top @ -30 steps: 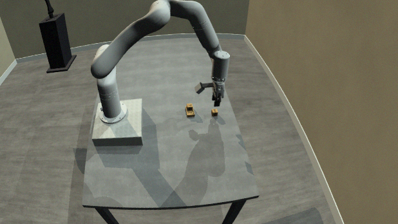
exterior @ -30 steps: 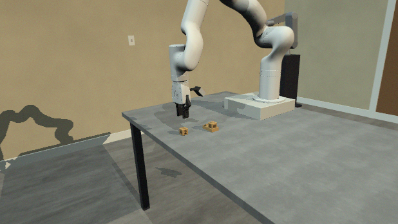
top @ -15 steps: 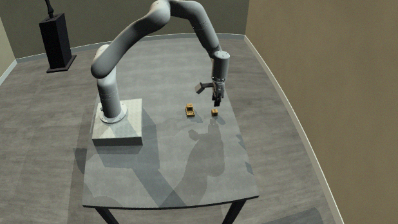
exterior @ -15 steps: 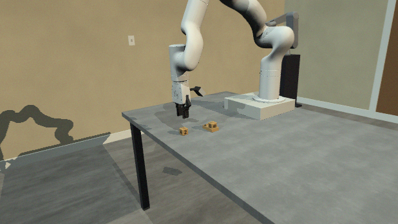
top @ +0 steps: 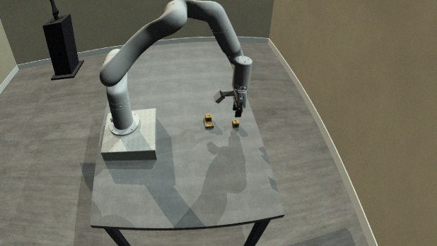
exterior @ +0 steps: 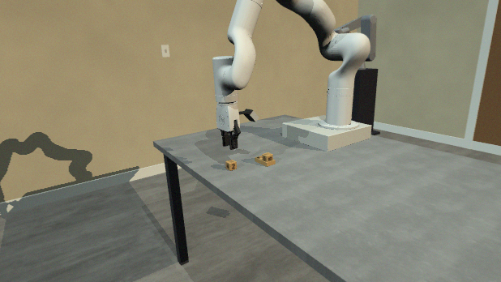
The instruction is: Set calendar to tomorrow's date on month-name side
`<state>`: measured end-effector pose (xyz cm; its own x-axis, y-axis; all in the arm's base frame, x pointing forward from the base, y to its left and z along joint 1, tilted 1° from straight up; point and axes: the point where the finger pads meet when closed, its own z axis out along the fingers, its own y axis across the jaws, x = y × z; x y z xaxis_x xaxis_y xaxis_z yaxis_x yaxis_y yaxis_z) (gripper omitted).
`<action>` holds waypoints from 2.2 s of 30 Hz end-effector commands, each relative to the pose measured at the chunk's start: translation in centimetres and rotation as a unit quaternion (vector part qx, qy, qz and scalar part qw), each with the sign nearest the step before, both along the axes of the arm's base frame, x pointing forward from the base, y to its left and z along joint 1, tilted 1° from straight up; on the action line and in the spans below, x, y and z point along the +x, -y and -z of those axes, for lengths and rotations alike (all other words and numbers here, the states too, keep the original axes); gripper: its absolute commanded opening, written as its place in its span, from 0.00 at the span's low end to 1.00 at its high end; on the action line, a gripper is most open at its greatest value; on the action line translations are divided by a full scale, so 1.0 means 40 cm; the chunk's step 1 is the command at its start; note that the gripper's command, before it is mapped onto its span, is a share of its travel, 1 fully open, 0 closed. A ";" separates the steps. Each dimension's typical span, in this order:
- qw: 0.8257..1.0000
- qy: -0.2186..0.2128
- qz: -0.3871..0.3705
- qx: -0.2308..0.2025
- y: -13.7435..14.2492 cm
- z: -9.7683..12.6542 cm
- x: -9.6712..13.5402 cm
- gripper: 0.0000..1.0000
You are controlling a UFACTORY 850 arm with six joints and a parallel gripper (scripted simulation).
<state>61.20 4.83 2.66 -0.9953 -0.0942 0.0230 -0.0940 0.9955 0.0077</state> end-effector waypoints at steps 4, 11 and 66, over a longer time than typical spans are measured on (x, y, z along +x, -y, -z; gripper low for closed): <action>1.000 0.001 0.000 0.000 0.000 0.008 0.002 0.49; 1.000 0.001 0.000 0.000 0.000 0.022 0.002 0.49; 1.000 0.001 0.000 0.000 -0.002 0.124 0.000 0.49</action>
<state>61.10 4.89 -2.41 -0.9953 -0.0941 0.0231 -0.0939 0.9956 0.0074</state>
